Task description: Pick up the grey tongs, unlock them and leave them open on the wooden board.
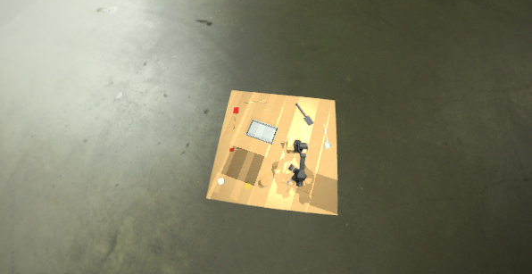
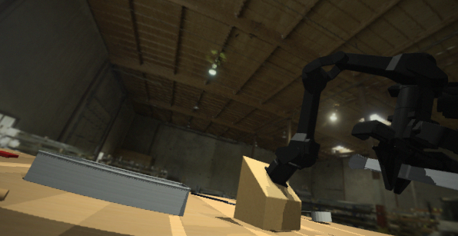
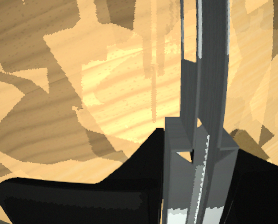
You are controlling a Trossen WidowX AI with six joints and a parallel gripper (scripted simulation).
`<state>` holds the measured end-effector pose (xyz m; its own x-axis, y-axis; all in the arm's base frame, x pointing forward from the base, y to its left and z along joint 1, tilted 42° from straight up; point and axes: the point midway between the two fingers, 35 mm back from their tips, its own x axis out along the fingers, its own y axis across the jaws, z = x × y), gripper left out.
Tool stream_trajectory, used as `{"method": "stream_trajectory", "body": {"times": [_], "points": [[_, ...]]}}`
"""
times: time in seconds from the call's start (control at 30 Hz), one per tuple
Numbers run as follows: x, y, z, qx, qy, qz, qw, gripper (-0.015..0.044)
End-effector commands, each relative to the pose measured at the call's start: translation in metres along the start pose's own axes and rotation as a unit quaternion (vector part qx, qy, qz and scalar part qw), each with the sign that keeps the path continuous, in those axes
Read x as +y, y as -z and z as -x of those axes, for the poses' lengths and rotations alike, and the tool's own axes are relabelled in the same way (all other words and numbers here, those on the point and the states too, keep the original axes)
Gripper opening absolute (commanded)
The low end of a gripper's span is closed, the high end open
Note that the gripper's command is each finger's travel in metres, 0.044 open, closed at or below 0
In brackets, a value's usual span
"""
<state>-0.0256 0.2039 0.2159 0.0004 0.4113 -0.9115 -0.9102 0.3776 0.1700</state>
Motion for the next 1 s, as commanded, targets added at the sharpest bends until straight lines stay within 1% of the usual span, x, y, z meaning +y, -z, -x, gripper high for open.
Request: {"method": "stream_trajectory", "body": {"times": [0.0, 0.23, 0.47, 0.7, 0.97], "points": [[0.005, 0.006, 0.004, -0.016, -0.001, 0.084, 0.996, -0.015], [0.015, 0.016, 0.011, -0.036, -0.002, 0.22, 0.975, -0.015], [0.023, 0.025, 0.017, -0.058, -0.003, 0.35, 0.935, -0.015], [0.031, 0.034, 0.025, -0.083, -0.002, 0.471, 0.878, -0.015], [0.039, 0.044, 0.033, -0.113, 0.001, 0.592, 0.798, -0.015]]}}
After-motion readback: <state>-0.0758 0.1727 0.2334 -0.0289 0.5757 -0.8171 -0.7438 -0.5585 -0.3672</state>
